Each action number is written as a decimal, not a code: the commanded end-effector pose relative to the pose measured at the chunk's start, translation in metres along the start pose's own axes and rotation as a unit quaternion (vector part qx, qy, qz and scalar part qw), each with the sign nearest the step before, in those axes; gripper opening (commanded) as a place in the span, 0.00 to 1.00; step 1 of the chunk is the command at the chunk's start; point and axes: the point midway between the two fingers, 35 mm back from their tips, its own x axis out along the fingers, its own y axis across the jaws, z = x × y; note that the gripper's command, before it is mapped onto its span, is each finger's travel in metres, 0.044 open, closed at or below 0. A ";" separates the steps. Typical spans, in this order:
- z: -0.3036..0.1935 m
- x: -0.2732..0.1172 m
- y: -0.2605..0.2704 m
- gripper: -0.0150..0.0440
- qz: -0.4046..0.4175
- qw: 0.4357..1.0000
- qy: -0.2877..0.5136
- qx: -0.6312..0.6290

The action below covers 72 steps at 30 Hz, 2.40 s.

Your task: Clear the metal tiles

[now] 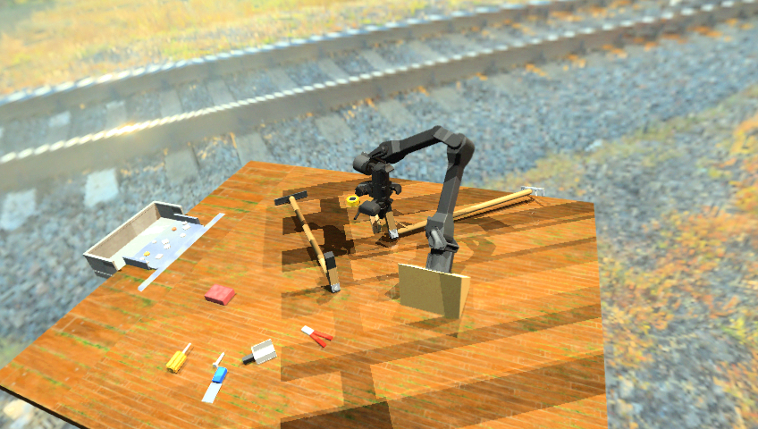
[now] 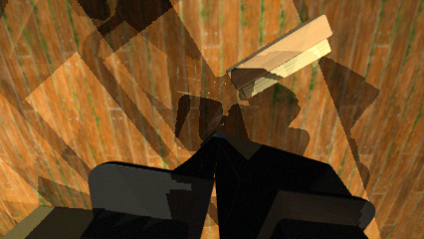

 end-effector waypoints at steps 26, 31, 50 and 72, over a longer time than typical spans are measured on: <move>0.001 -0.061 -0.012 0.25 -0.003 1.000 0.006 0.005; -0.001 -0.081 -0.012 0.25 -0.004 1.000 0.006 0.005; 0.041 -0.095 0.005 0.25 -0.012 1.000 -0.016 0.022; 0.119 -0.086 0.054 0.25 -0.020 0.997 -0.058 0.057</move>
